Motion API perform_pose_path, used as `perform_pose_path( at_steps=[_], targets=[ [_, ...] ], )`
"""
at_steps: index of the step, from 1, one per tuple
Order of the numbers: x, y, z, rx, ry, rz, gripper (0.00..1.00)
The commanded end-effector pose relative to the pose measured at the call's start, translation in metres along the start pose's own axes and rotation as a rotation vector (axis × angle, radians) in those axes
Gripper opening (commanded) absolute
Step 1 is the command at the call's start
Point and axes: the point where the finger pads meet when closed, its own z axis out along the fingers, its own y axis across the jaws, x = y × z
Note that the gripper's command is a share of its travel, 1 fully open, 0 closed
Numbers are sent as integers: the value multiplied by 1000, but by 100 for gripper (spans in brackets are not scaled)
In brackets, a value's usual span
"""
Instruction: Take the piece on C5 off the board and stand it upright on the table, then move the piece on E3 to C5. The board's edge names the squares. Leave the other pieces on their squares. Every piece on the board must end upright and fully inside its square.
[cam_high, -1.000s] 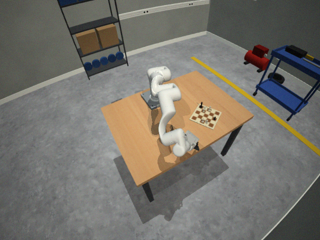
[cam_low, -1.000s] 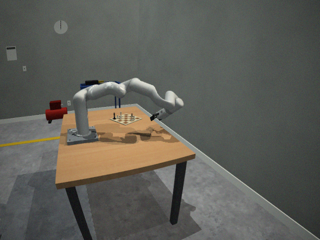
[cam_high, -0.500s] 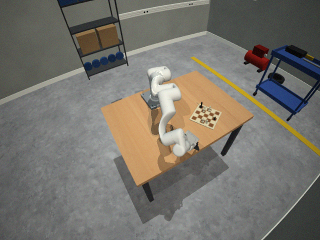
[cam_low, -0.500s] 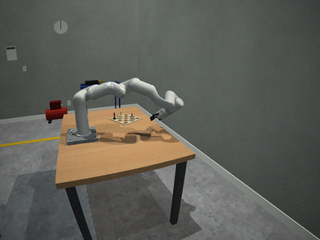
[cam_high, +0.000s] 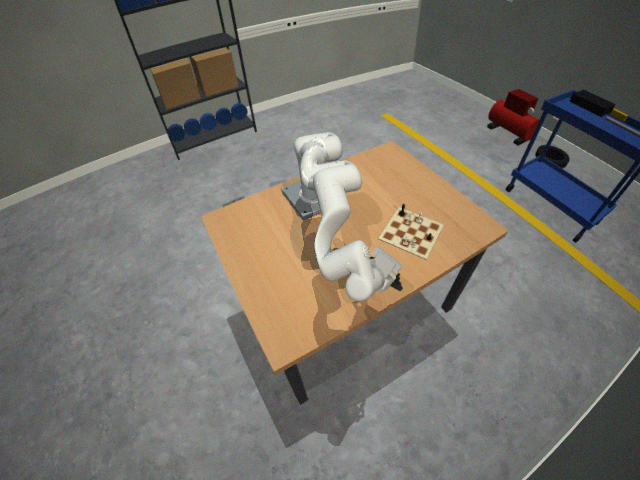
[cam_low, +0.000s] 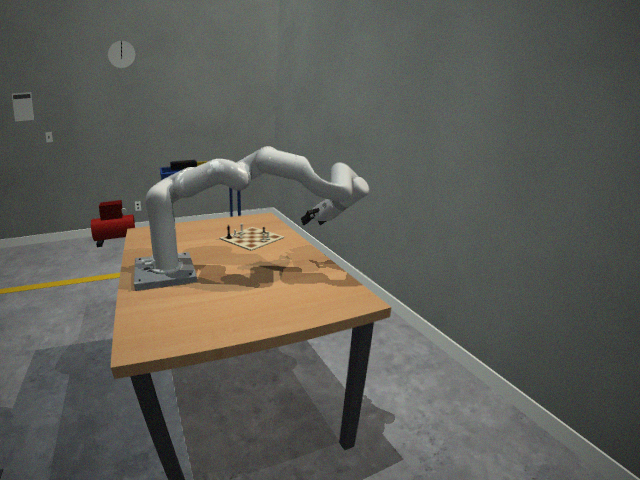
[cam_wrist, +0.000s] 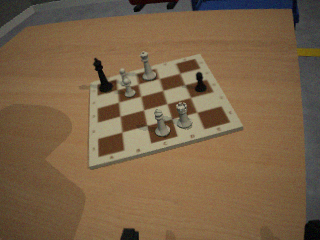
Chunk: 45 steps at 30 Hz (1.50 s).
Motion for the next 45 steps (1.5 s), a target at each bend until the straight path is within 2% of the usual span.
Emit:
perform_pose_path(
  at_steps=[1,8,12,15,17,21,22,27,28,31,32,35,36,40,41,44,45],
  targets=[
    [15,-3,-13,4,2,0,100],
    [16,-4,-15,4,2,0,100],
    [18,0,-8,6,-13,19,100],
    [33,11,8,21,-63,82,100],
    [51,21,28,34,-125,149,100],
    [51,21,28,34,-125,149,100],
    [62,26,41,39,-165,188,100],
    [62,26,41,39,-165,188,100],
    [74,30,55,41,-211,229,100],
    [74,30,55,41,-211,229,100],
    [88,33,71,40,-261,270,100],
    [88,33,71,40,-261,270,100],
    [102,35,88,34,-316,310,100],
    [102,35,88,34,-316,310,100],
    [117,35,106,24,-374,348,100],
    [117,35,106,24,-374,348,100],
    [132,33,124,7,-432,381,100]
  ],
)
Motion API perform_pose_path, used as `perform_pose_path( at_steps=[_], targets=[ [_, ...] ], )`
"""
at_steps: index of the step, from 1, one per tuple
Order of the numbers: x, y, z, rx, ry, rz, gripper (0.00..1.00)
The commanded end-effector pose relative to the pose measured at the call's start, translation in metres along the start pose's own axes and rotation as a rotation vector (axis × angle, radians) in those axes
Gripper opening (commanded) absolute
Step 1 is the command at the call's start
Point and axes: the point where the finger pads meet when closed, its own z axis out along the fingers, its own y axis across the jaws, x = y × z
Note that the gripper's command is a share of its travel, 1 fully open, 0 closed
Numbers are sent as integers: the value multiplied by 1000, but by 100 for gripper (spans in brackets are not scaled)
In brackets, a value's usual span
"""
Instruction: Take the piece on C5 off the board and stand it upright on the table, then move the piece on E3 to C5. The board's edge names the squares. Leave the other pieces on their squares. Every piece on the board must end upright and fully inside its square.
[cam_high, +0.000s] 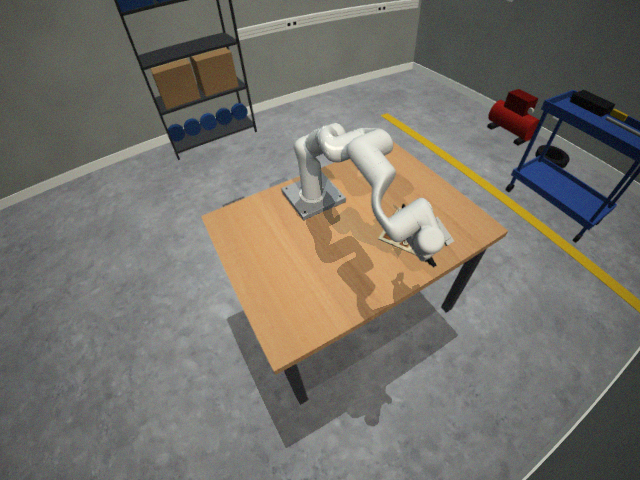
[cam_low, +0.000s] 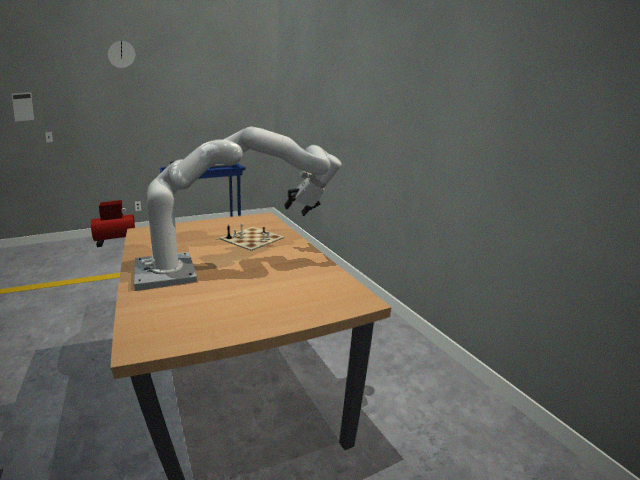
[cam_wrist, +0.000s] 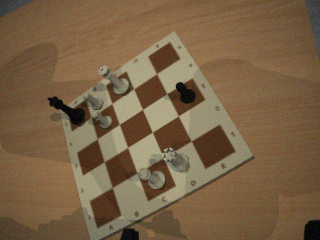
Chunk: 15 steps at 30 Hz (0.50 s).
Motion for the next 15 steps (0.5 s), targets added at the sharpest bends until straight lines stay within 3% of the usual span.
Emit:
perform_pose_path(
  at_steps=[1,3,4,7,8,14,15],
  targets=[
    [32,-8,17,-67,-86,68,100],
    [32,-8,17,-67,-86,68,100],
    [51,-16,30,-93,-138,102,100],
    [51,-16,30,-93,-138,102,100],
    [69,-26,44,-124,-188,132,100],
    [86,-37,57,-160,-233,156,100],
    [101,-49,71,-199,-272,174,100]
  ],
)
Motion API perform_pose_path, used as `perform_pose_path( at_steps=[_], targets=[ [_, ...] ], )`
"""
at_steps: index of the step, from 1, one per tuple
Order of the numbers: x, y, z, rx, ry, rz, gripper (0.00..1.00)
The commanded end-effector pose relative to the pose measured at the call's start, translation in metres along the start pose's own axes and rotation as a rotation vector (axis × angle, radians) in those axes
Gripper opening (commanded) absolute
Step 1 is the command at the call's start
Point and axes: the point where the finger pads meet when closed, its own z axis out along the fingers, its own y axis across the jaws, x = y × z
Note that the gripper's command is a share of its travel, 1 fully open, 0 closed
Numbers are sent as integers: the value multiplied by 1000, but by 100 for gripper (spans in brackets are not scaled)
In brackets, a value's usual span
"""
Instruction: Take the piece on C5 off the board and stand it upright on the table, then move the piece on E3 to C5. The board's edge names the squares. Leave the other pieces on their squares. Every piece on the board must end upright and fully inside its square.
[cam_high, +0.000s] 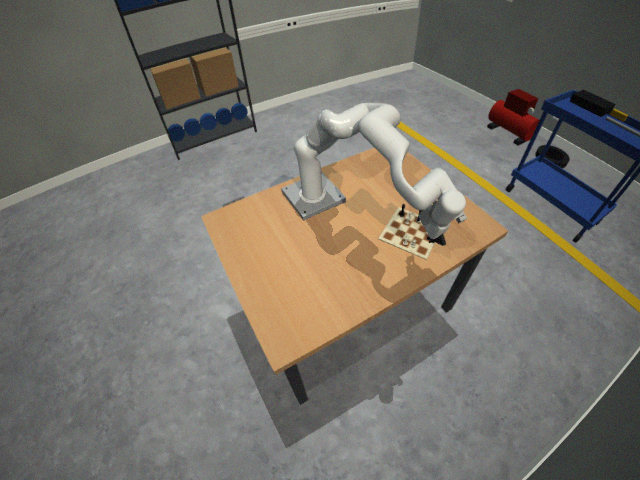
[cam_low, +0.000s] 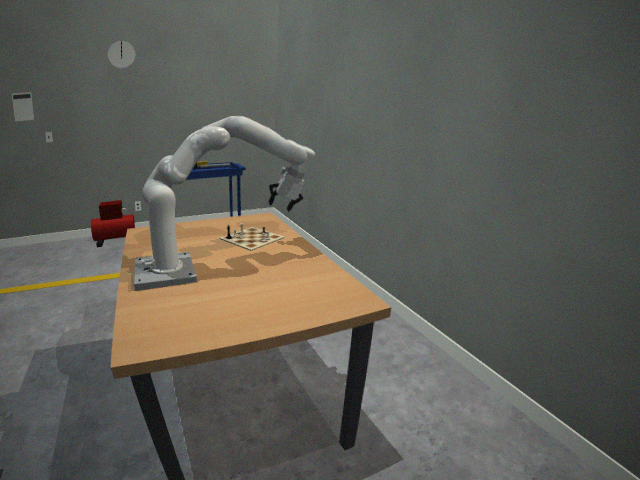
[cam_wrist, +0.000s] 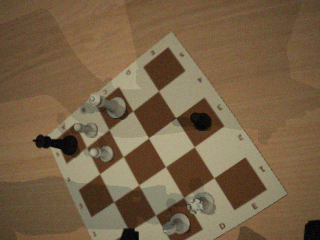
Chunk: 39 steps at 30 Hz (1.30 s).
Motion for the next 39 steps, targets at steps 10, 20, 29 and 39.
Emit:
perform_pose_path(
  at_steps=[10,20,29,39],
  targets=[
    [69,-71,37,-233,-138,90,100],
    [97,-121,62,-355,-162,94,100],
    [108,-147,74,-411,-157,86,100],
    [108,-147,74,-411,-157,86,100]
  ],
)
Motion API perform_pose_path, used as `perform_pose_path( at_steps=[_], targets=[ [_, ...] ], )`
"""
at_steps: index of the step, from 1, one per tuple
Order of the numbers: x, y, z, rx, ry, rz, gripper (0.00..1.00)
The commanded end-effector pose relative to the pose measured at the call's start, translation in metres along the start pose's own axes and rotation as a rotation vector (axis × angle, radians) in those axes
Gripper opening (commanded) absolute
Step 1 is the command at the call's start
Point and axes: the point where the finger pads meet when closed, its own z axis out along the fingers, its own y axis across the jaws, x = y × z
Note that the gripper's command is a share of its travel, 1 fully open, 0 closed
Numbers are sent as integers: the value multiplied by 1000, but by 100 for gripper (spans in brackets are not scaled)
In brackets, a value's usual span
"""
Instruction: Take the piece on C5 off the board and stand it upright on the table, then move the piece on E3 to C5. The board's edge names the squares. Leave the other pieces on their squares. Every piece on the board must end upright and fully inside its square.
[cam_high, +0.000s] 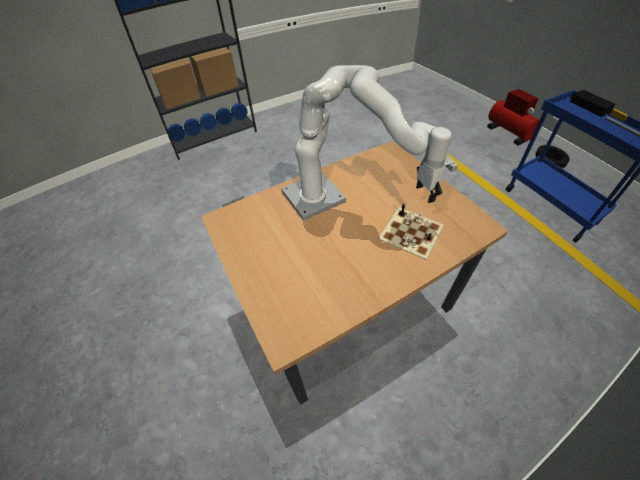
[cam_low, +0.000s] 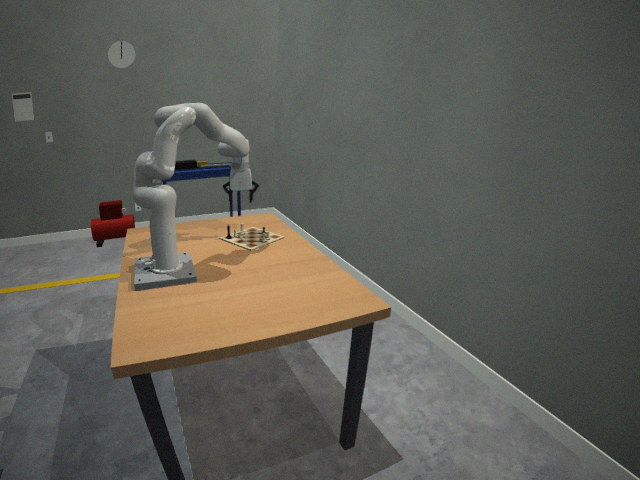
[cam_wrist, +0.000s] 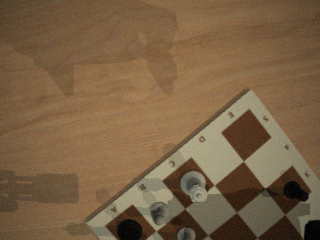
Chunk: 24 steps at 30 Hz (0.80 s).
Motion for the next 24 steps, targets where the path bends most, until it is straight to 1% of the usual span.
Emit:
perform_pose_path(
  at_steps=[1,8,11,14,18,22,24],
  targets=[
    [1,0,-2,-5,4,0,100],
    [1,0,-2,-5,4,3,100],
    [1,0,-1,-5,4,37,100],
    [1,1,1,-5,4,129,100],
    [2,1,6,-4,5,352,100],
    [2,1,13,1,7,507,100],
    [2,1,13,1,7,507,100]
  ],
)
